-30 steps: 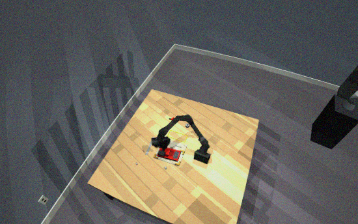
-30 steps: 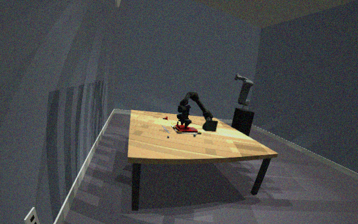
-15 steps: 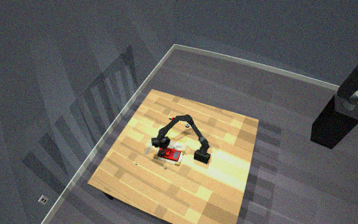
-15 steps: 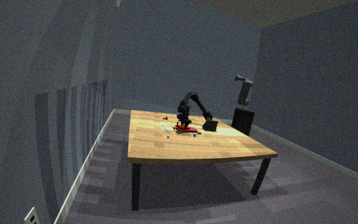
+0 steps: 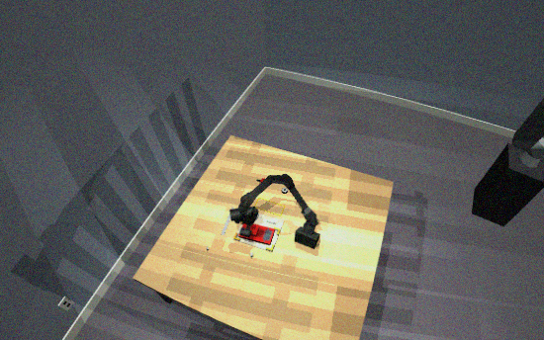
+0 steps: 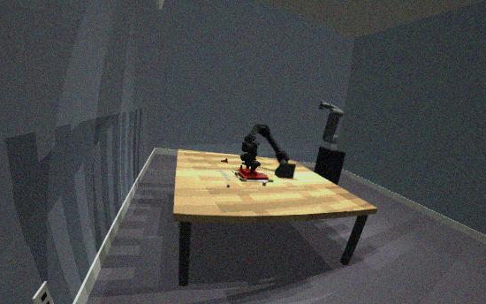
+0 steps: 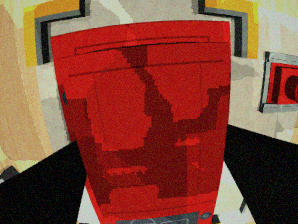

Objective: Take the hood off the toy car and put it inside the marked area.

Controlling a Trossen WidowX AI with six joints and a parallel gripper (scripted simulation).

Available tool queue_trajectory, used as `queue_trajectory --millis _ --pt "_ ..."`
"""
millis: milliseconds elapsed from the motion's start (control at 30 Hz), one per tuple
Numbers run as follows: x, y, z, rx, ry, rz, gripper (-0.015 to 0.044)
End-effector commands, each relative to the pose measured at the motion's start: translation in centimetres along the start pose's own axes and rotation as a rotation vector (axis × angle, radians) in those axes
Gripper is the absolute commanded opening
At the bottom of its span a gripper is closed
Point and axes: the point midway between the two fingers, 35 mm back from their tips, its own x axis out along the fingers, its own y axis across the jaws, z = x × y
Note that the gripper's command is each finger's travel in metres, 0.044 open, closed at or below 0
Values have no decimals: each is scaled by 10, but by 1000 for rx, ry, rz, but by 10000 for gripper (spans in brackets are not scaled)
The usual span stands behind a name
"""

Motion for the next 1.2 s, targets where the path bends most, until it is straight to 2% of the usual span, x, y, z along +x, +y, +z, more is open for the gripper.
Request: queue_trajectory --millis 0,833,1167 --pt "-5 0 1 4 -3 5 0" --pt "-22 0 1 4 -3 5 0" --pt "-64 0 0 3 -3 7 0"
